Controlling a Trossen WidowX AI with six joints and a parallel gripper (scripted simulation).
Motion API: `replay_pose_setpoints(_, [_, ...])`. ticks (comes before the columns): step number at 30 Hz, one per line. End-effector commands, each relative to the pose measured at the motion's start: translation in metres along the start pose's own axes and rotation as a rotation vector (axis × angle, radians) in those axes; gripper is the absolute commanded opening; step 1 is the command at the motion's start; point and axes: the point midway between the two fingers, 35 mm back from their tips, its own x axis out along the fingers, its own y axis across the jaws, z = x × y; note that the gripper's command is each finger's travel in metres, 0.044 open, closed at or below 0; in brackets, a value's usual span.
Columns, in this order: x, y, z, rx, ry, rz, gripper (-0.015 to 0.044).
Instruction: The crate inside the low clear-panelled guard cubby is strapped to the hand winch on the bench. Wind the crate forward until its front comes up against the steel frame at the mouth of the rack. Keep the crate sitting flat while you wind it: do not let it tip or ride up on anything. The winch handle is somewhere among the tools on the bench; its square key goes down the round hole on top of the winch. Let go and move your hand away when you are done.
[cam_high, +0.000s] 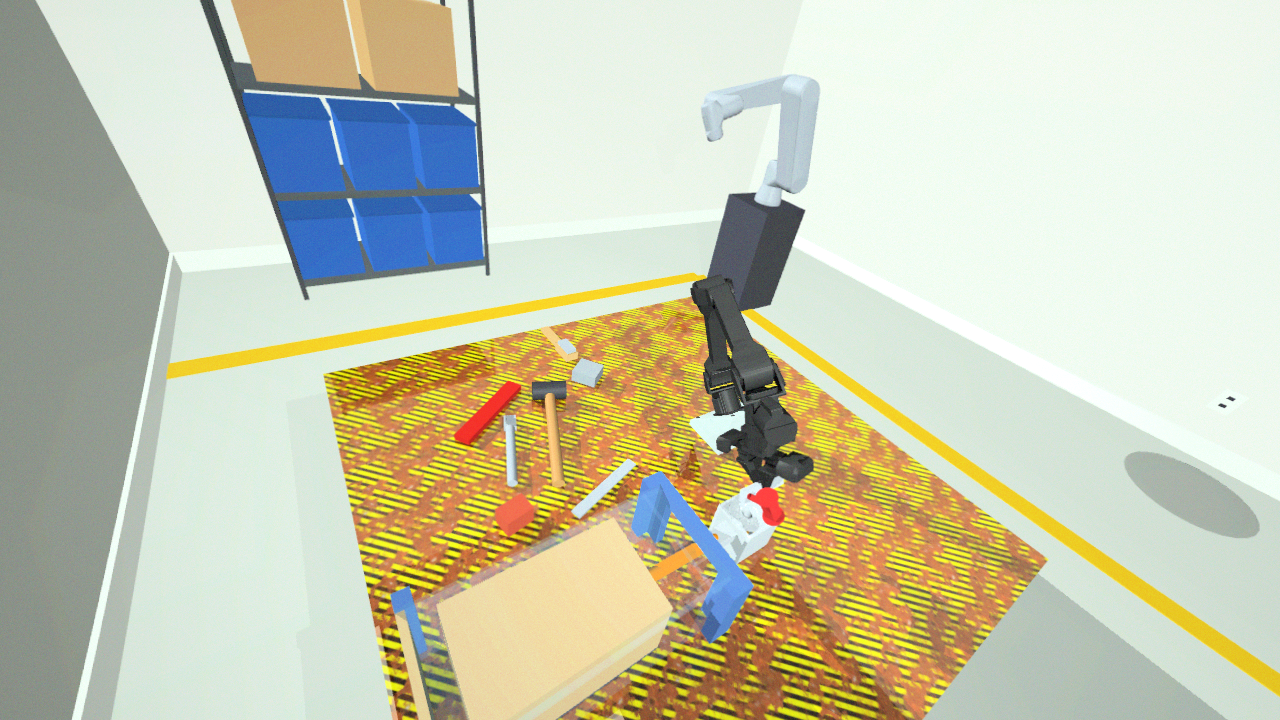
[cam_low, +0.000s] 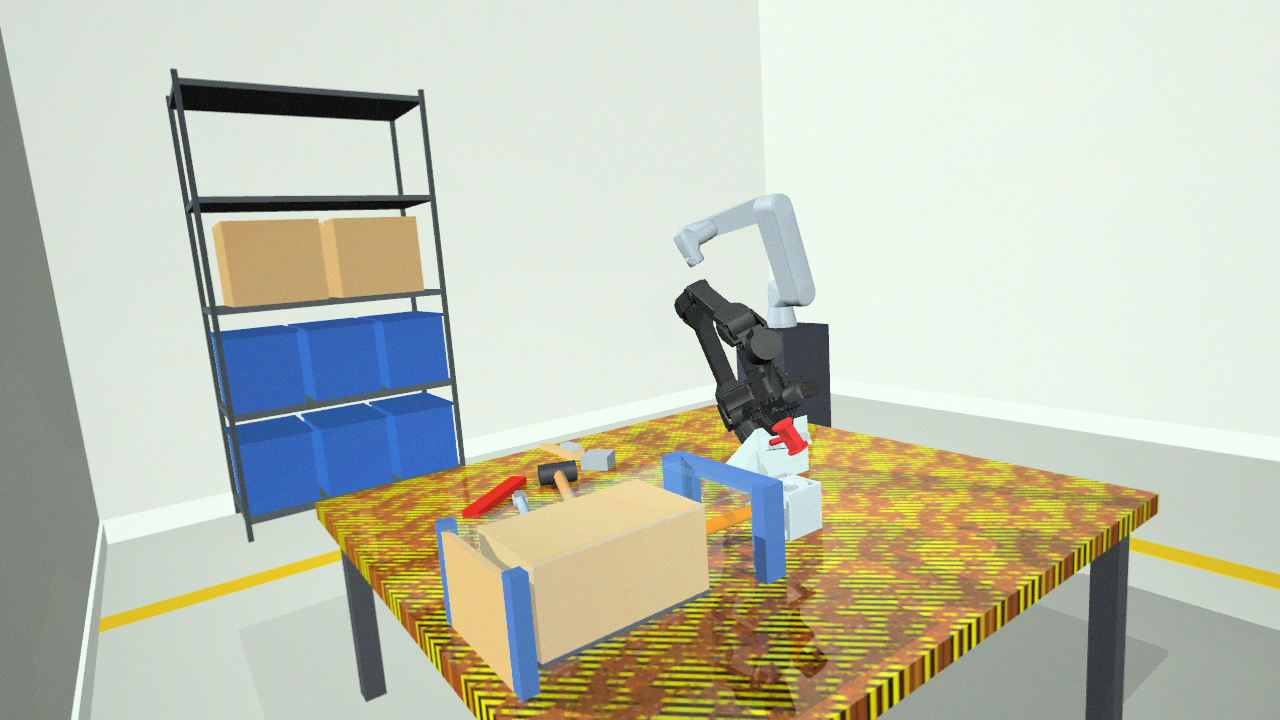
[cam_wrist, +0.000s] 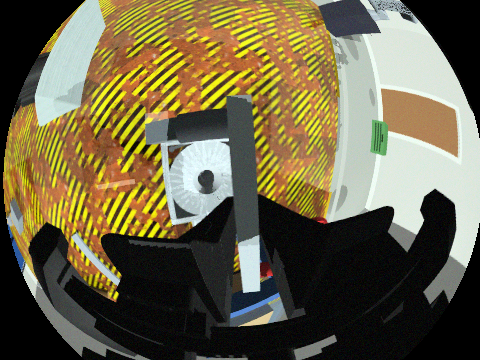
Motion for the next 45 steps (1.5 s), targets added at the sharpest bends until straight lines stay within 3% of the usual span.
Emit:
replay_pose_setpoints(1, [-0.0028, -0.0017, -0.0008, -0.005, 0.003, -0.096, 0.0000])
replay_pose_setpoints(45, [-0.0011, -0.0001, -0.0014, -0.006, 0.009, -0.830, 0.0000])
